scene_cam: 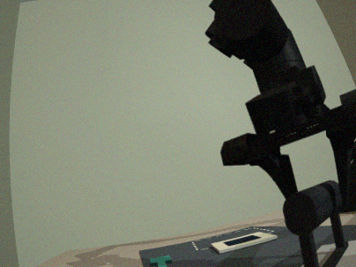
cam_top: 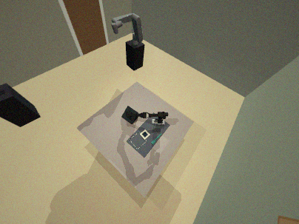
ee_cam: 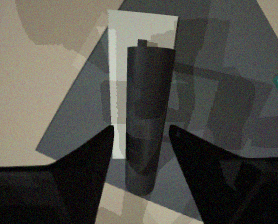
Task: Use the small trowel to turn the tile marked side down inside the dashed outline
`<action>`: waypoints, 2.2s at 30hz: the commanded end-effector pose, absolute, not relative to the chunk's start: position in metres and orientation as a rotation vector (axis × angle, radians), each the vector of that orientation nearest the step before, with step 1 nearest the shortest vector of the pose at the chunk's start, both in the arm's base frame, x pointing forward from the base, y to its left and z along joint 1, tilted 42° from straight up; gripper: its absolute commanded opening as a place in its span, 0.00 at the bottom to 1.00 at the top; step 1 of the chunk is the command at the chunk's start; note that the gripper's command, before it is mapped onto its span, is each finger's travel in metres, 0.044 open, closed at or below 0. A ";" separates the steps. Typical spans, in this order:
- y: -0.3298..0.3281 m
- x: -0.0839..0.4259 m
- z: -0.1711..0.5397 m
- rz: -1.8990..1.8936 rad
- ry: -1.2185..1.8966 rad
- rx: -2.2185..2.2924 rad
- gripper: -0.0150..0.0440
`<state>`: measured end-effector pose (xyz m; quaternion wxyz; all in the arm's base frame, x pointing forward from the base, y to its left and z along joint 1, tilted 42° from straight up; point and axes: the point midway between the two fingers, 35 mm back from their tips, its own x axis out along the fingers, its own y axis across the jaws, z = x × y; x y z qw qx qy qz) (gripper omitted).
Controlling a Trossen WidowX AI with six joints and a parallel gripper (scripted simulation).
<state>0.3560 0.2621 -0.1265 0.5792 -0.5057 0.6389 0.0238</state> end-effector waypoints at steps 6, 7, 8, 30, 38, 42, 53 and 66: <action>0.261 0.356 -0.127 0.059 1.495 -1.194 0.71; 0.261 0.356 -0.127 0.059 1.495 -1.194 0.71; 0.261 0.356 -0.127 0.059 1.495 -1.194 0.71; 0.289 0.349 -0.093 0.078 1.449 -1.157 0.71; 0.283 0.352 -0.102 0.068 1.458 -1.158 0.71; 0.280 0.354 -0.107 0.061 1.464 -1.159 0.71; 0.269 0.358 -0.121 0.044 1.479 -1.161 0.71; 0.264 0.360 -0.128 0.036 1.486 -1.162 0.48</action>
